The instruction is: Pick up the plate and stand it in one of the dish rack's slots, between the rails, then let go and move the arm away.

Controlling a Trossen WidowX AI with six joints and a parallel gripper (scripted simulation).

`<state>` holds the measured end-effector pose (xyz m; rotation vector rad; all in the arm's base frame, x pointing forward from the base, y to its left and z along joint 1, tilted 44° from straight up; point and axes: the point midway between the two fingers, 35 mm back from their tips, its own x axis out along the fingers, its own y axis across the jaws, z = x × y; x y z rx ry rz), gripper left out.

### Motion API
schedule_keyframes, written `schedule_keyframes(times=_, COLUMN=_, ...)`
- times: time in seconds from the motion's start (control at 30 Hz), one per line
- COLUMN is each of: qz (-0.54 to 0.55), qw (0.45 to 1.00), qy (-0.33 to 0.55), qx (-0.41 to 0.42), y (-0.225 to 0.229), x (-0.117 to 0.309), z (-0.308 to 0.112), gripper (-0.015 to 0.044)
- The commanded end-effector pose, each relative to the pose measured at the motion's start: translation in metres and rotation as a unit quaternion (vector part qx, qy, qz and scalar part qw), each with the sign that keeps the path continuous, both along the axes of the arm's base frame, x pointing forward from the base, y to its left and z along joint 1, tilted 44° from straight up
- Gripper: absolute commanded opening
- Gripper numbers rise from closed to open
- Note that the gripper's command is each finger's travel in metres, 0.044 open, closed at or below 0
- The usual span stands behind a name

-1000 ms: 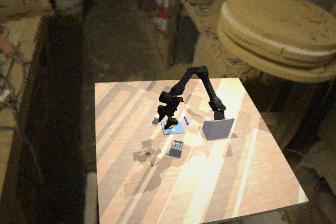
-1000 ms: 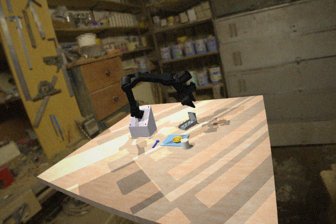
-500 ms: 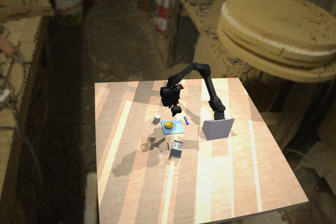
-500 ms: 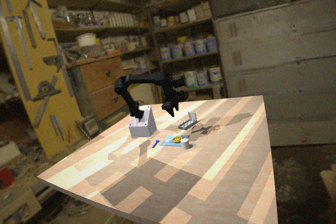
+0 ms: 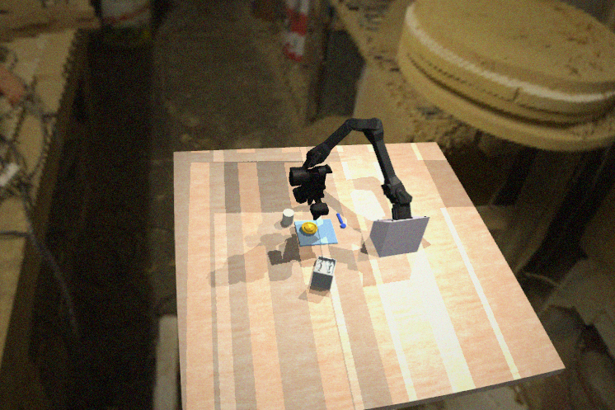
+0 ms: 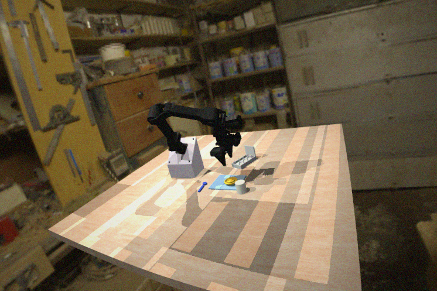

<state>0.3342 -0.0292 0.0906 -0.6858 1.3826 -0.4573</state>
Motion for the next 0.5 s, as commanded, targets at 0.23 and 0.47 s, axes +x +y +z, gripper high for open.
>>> schedule_keyframes(times=0.23, qz=-0.001, qw=1.000, qy=0.005, qx=-0.009, y=-0.0391, x=0.0019, z=-0.0302, gripper=0.0400)
schedule_keyframes(times=0.47, qz=-0.001, qw=1.000, qy=0.005, qx=-0.008, y=-0.0459, x=0.0042, z=-0.0376, gripper=0.0400)
